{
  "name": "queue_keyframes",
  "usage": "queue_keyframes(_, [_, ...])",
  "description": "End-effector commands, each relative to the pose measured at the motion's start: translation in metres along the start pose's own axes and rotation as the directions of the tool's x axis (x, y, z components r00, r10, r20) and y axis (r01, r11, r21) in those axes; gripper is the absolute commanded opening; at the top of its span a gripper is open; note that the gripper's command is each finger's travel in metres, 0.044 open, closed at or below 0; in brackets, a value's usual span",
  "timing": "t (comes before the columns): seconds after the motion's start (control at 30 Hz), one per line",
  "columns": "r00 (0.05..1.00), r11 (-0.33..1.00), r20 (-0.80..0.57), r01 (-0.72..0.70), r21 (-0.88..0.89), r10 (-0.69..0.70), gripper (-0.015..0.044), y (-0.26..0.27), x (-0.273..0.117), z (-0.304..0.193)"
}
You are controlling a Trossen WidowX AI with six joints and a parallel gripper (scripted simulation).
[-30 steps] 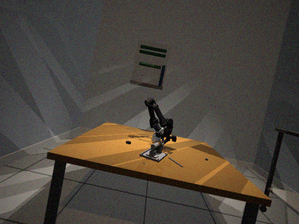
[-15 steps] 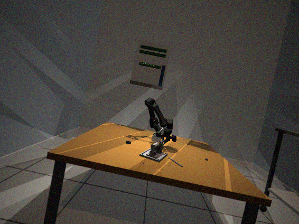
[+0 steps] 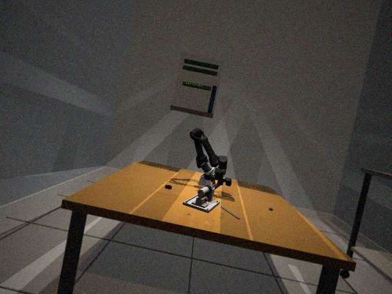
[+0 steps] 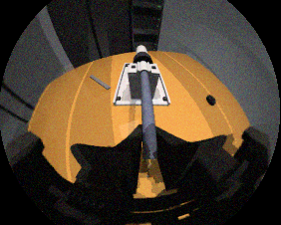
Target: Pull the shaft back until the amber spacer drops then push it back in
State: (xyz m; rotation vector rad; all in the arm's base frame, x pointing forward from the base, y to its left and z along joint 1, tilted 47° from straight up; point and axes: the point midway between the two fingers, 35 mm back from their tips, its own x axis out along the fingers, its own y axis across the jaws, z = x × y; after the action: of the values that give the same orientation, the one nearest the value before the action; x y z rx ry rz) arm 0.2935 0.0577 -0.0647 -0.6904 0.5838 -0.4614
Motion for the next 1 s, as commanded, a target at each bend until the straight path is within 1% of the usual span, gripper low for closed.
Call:
queue_keyframes(0.0, [1.0,1.0,0.002,0.003,0.002,-0.003,0.0,-0.0003,-0.0011,-0.0003])
queue_keyframes(0.97, [1.0,1.0,0.002,0.003,0.002,-0.003,0.0,-0.0001,0.0014,0.0017])
